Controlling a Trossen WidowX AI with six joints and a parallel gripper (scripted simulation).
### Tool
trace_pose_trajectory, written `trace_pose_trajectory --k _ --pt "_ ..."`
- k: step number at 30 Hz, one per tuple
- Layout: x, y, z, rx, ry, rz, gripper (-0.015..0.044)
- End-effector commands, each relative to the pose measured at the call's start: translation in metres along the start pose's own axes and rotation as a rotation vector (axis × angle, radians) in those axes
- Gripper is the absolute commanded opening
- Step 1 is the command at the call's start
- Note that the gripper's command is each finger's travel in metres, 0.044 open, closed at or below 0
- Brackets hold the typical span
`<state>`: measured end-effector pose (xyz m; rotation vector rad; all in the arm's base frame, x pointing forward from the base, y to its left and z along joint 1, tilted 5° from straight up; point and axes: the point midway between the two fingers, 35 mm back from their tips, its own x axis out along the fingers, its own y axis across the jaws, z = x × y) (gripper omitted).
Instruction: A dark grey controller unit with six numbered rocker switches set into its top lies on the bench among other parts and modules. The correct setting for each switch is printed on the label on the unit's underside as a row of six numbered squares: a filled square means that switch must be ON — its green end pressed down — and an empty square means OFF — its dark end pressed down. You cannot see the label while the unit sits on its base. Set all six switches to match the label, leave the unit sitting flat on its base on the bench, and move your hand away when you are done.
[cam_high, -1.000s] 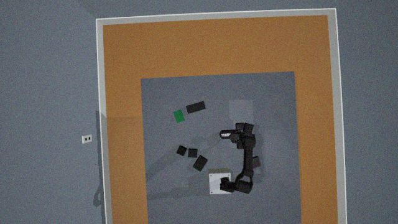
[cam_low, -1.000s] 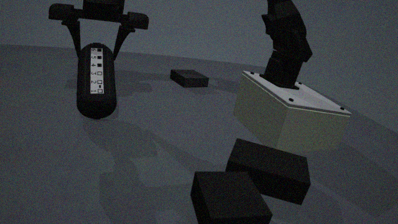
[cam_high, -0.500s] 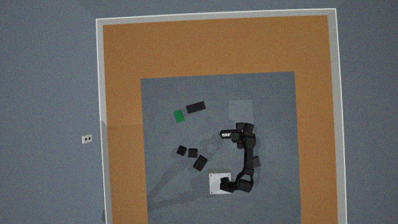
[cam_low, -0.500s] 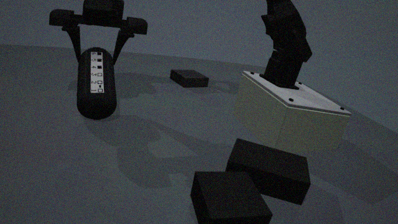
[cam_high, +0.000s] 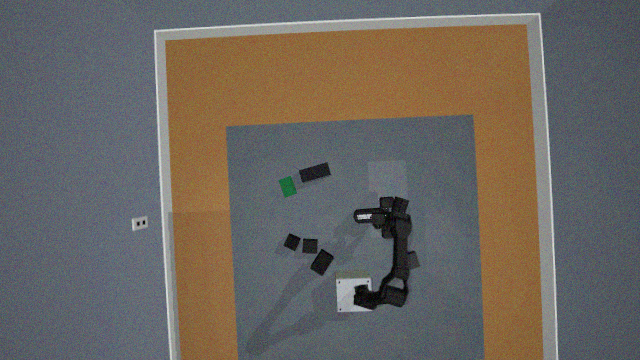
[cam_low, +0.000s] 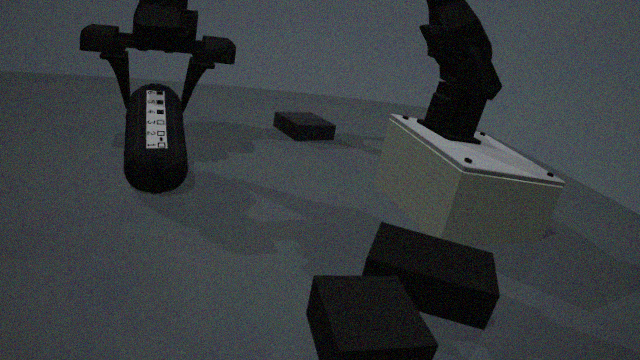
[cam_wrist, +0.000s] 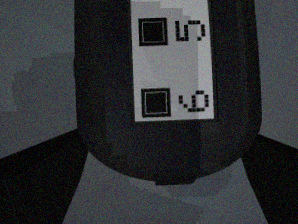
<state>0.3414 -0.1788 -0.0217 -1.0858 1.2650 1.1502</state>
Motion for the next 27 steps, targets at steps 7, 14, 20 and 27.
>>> trace_pose_trajectory --k 7,14,20,27 --pt "0.012 0.004 -0.001 -0.005 -0.007 0.015 0.0335" --pt "0.018 0.004 -0.003 -0.005 -0.007 0.015 0.0335" --pt "0.022 0.004 -0.003 -0.005 -0.007 0.015 0.0335" --pt "0.028 0.004 -0.003 -0.005 -0.007 0.015 0.0335"
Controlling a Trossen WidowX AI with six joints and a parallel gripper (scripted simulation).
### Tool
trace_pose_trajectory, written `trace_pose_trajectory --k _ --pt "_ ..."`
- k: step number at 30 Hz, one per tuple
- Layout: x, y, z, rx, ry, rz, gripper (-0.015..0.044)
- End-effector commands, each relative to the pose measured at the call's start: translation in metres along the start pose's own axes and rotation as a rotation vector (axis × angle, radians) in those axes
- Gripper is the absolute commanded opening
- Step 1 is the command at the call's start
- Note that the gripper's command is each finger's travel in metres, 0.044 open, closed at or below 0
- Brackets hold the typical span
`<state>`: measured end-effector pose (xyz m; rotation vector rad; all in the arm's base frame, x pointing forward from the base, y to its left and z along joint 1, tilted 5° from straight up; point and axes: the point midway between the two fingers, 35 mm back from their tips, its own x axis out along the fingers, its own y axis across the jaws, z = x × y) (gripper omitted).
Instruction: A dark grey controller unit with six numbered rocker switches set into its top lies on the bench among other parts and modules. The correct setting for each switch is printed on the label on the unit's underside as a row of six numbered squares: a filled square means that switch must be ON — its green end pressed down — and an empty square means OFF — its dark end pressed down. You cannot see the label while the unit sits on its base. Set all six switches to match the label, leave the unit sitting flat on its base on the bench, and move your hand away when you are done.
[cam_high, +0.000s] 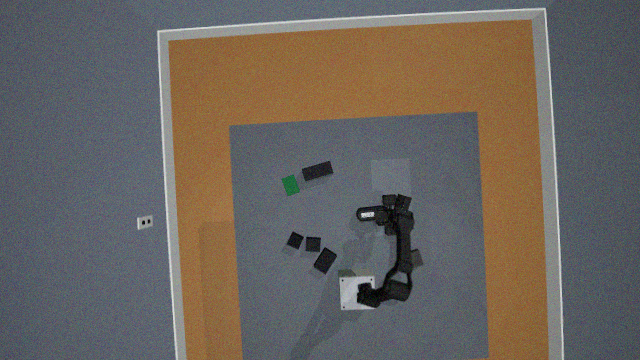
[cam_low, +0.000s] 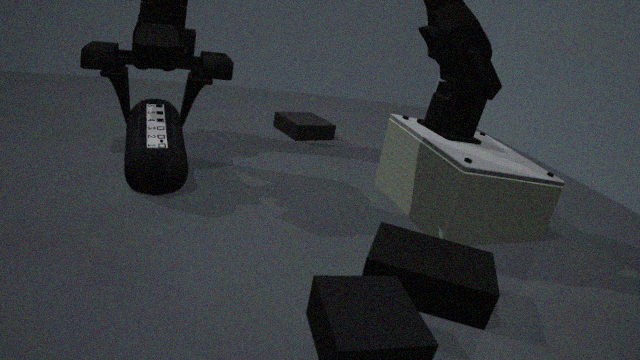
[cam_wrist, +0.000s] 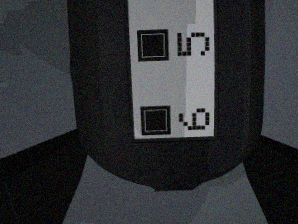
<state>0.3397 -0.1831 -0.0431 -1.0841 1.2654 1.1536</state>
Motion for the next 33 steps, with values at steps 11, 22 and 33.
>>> trace_pose_trajectory --k 11,22,33 --pt "0.015 0.004 0.002 -0.004 -0.006 0.012 0.0335" --pt "0.024 0.004 0.002 -0.004 -0.006 0.012 0.0335" --pt "0.024 0.000 0.012 -0.004 -0.002 0.015 0.0335"
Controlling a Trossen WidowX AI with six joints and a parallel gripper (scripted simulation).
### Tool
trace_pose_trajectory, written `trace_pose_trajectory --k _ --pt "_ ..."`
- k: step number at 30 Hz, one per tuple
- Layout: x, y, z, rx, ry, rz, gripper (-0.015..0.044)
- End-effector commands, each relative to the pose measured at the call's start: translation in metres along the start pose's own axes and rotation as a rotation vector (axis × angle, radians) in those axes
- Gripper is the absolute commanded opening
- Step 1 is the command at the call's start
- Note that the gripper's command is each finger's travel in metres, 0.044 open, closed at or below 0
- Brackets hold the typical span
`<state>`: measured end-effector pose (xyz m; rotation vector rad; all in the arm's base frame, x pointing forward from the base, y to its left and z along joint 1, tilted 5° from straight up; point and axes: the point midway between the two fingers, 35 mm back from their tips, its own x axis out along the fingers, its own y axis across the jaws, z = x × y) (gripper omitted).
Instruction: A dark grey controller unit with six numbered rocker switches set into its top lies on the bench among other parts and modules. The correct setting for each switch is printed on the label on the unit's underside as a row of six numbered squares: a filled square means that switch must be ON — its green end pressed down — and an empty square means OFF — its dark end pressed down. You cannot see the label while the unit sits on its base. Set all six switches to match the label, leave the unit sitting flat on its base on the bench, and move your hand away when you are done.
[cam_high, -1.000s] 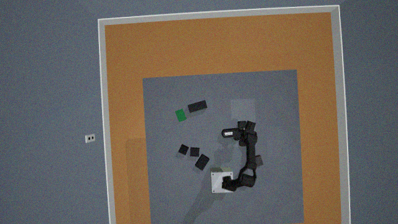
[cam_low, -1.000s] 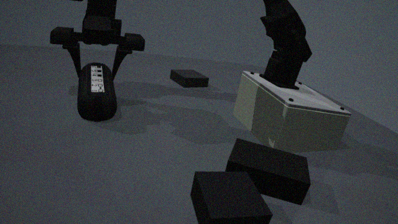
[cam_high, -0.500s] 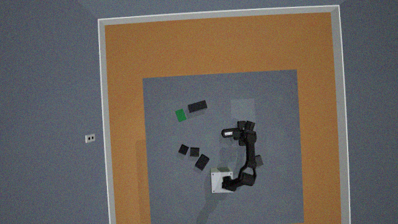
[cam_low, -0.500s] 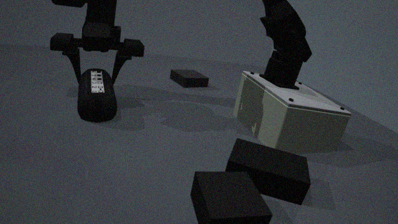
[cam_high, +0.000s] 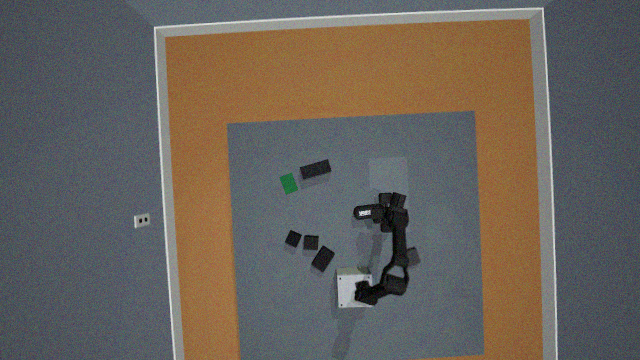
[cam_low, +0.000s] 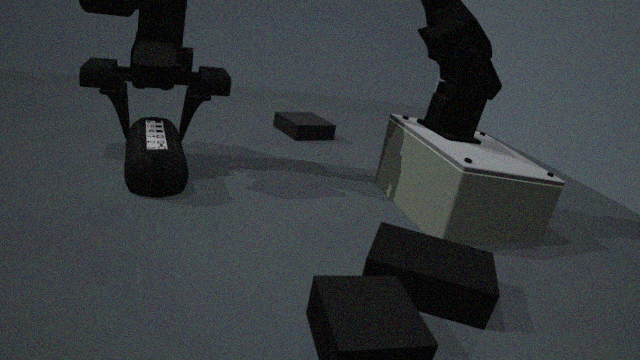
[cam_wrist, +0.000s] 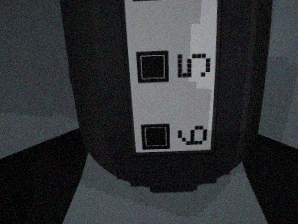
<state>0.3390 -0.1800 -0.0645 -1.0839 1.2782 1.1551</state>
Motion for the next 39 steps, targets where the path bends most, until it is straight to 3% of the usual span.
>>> trace_pose_trajectory --k 1,13,17,26,31,39 --pt "0.002 -0.001 0.009 -0.006 -0.009 0.007 0.0335" --pt "0.000 0.000 0.000 -0.003 -0.002 0.000 0.0335" --pt "0.000 -0.001 0.003 -0.003 -0.003 -0.001 0.0440" --pt "-0.002 -0.001 0.005 -0.003 -0.003 -0.001 0.0440" --pt "-0.039 -0.001 0.061 -0.004 -0.008 -0.001 0.0440" --pt "-0.041 -0.001 0.063 -0.004 -0.009 -0.001 0.0440"
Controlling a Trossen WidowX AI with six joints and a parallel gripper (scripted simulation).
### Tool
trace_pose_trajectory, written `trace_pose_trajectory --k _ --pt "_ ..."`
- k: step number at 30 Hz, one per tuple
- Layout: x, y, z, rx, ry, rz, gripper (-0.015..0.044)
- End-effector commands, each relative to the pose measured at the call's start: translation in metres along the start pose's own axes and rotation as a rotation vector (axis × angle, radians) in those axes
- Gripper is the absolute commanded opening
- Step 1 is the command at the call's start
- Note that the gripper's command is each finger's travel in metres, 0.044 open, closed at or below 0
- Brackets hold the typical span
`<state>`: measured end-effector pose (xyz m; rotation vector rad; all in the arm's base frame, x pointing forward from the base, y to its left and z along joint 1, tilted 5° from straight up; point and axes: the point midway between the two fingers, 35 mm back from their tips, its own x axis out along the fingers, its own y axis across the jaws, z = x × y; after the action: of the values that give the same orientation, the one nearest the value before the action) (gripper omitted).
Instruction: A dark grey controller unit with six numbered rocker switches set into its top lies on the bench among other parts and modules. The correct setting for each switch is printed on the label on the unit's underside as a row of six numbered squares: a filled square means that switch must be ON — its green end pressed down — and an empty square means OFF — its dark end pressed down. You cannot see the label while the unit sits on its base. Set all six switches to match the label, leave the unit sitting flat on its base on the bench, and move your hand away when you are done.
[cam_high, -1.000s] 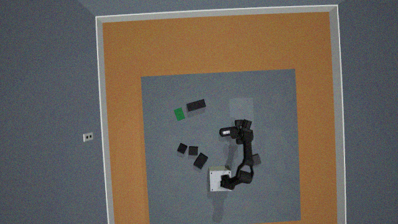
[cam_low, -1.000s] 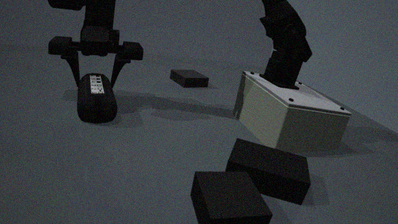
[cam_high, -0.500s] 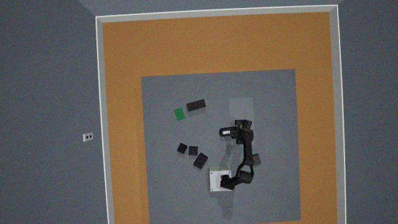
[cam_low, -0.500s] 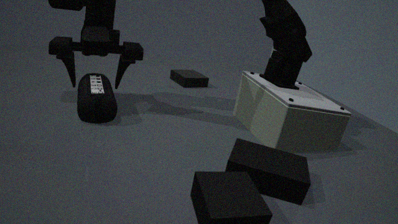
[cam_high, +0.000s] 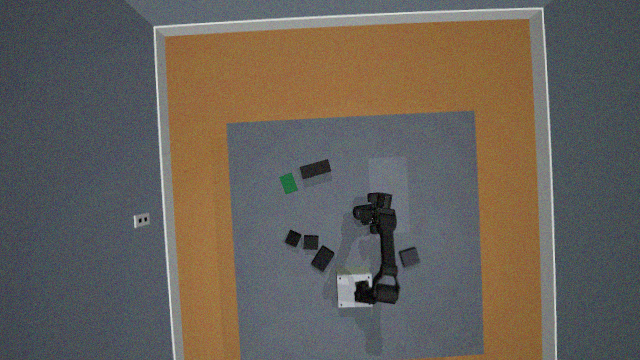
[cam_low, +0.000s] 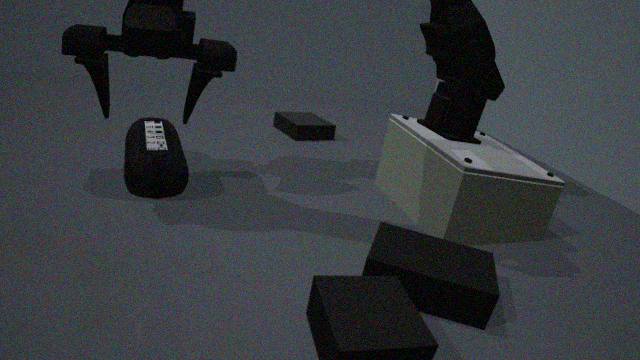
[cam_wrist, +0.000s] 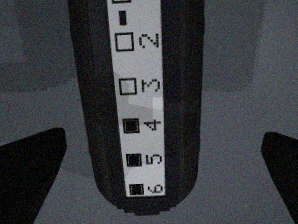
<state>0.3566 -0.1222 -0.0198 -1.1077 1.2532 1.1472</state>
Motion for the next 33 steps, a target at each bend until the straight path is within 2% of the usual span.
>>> trace_pose_trajectory --k 1,17,21,33 --pt "0.003 0.007 0.003 0.011 -0.008 0.025 0.0440" --pt "0.003 0.007 0.003 0.011 -0.008 0.025 0.0440" --pt "0.001 0.009 0.003 0.097 -0.011 0.005 0.0335" --pt "-0.014 0.021 0.001 0.773 -0.090 -0.135 0.0020"
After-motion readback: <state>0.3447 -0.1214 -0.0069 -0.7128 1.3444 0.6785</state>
